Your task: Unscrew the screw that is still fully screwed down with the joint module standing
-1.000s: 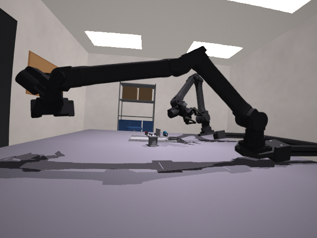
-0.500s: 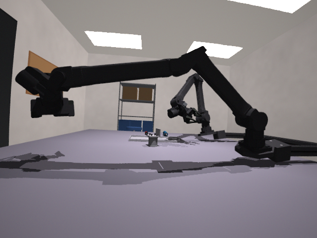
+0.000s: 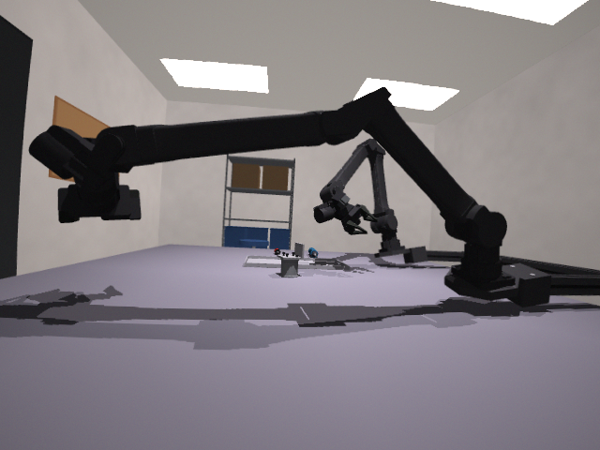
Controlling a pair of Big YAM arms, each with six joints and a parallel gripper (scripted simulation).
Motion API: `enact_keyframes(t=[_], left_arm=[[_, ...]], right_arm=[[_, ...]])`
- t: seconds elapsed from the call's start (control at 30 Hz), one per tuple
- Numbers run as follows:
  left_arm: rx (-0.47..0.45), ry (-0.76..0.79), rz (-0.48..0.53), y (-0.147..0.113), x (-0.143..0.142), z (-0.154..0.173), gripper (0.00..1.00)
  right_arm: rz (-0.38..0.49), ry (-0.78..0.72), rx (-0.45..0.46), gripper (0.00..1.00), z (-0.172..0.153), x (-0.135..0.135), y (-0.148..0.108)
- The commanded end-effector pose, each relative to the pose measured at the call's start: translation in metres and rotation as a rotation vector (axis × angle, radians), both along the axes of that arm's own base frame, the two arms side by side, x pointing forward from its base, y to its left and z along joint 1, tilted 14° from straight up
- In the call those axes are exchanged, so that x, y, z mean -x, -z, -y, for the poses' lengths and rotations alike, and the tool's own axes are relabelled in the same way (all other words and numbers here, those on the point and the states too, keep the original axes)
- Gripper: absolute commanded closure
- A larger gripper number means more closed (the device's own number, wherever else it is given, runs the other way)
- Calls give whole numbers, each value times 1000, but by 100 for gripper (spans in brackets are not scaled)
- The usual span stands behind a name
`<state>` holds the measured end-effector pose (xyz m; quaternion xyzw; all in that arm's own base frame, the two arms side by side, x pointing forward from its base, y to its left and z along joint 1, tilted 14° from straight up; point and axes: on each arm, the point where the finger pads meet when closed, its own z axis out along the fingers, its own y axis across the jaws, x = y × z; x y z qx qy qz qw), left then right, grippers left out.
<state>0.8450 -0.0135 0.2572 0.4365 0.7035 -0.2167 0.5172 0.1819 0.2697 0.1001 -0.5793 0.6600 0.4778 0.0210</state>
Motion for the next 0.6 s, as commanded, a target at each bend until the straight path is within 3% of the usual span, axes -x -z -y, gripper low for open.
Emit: enact_keyframes(t=[0.0, 0.17, 0.33, 0.57], left_arm=[[-7, 2, 47, -26, -2, 1, 0], [-7, 2, 47, -26, -2, 1, 0], [-7, 2, 47, -26, -2, 1, 0], [-7, 2, 47, -26, -2, 1, 0]], right_arm=[[23, 97, 23, 35, 2, -34, -12], [5, 199, 99, 35, 16, -56, -9], [-27, 178, 114, 35, 17, -42, -1], [-29, 357, 197, 35, 42, -84, -6]])
